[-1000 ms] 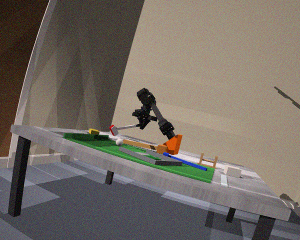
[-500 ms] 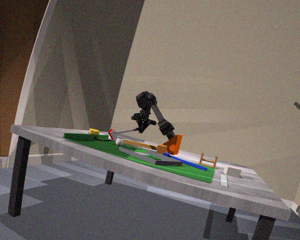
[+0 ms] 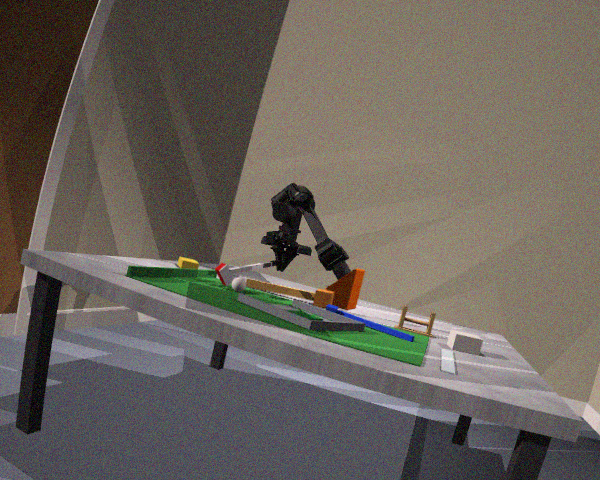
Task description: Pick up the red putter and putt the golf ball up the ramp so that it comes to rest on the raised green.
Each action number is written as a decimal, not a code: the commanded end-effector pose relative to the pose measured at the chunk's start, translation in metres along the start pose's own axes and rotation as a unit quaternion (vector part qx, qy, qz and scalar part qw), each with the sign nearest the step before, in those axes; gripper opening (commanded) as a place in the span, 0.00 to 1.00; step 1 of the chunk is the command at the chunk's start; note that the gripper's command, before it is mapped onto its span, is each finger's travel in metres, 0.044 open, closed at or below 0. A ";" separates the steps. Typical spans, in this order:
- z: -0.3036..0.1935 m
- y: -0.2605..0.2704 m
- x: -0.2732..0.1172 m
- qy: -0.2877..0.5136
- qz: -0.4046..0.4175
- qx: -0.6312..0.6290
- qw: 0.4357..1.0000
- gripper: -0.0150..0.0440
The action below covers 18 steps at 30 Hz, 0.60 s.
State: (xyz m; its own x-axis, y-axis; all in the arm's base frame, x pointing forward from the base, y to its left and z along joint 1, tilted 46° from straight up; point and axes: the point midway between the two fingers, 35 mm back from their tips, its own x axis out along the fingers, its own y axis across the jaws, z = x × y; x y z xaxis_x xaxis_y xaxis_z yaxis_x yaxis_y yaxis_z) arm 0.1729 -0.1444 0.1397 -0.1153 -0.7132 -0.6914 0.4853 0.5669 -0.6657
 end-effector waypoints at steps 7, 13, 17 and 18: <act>0.001 -0.004 0.000 0.000 0.000 0.002 1.000 0.25; 0.001 -0.025 0.002 -0.003 -0.001 0.001 1.000 0.25; 0.001 -0.031 0.003 -0.003 -0.003 0.001 1.000 0.25; 0.001 -0.031 0.003 -0.003 -0.003 0.001 1.000 0.25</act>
State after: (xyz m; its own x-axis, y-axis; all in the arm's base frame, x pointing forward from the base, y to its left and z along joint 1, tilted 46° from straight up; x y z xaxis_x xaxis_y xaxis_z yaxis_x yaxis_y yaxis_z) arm 0.1583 -0.1629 0.1558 -0.1203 -0.7165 -0.6871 0.4865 0.5608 -0.6699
